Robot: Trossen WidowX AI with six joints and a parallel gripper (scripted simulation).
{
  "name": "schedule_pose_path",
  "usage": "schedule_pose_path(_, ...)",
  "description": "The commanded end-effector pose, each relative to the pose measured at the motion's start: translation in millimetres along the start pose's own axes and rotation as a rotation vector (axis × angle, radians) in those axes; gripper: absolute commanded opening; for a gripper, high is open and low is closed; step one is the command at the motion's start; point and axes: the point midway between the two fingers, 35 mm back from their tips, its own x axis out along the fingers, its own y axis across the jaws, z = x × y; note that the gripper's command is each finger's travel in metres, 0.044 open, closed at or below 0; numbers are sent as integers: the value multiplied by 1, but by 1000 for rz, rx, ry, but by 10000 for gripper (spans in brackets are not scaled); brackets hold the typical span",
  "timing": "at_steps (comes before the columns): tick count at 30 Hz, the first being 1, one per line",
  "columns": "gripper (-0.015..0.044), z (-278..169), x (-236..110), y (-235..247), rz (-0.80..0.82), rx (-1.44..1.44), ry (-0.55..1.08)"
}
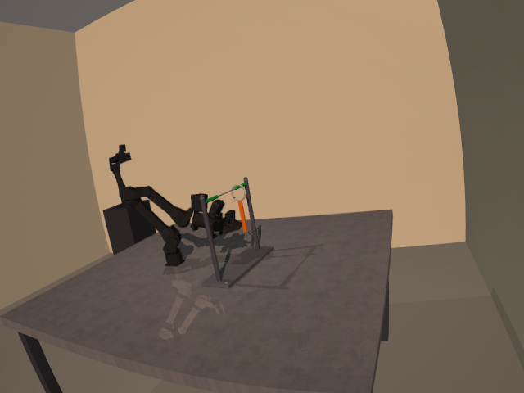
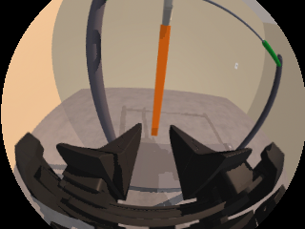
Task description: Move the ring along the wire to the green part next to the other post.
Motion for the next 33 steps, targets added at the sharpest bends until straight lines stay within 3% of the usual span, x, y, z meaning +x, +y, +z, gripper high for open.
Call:
schedule_pose_path(1, 160, 0, 0, -1, -5, 2, 1)
schedule_pose_path(10, 160, 0, 0, -1, -5, 2, 1)
schedule_pose_path(21, 440, -2, -42, -2, 0, 1, 0)
schedule_pose_path(33, 440, -2, -42, -2, 0, 1, 0)
